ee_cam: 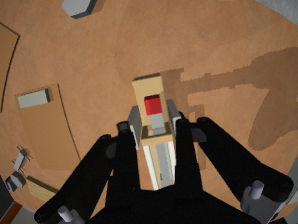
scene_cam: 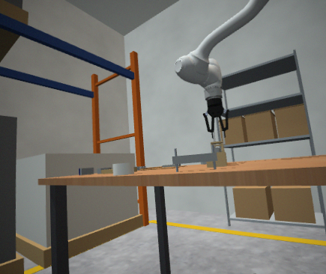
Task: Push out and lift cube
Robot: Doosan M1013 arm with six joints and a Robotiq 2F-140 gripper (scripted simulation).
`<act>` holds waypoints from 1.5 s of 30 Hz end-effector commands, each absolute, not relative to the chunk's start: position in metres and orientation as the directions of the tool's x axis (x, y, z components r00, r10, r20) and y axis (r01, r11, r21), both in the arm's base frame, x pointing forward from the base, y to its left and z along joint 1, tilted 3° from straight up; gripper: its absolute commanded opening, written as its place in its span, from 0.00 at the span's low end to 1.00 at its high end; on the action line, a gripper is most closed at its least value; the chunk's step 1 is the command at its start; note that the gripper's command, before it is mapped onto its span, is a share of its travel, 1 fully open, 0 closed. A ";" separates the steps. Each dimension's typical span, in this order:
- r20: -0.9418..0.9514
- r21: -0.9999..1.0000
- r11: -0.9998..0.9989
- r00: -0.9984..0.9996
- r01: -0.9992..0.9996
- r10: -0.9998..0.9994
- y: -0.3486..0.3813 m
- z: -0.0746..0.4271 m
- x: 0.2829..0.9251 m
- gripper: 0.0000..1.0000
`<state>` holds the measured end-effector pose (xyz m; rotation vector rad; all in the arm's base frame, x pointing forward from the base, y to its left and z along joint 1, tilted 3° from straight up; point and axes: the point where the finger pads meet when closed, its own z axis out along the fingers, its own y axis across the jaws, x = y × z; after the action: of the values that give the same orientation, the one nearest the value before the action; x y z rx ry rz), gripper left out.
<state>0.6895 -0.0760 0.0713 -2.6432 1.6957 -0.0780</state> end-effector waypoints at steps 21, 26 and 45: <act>0.042 -0.027 -0.417 0.416 -0.908 -0.908 -0.077 0.030 0.692 0.25; 0.042 -0.027 -0.417 0.416 -0.908 -0.908 -0.077 0.029 0.692 0.25; 0.042 -0.027 -0.417 0.416 -0.908 -0.908 -0.077 0.029 0.692 0.25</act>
<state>0.6916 -0.0772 0.0290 -2.6431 1.6957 -0.0784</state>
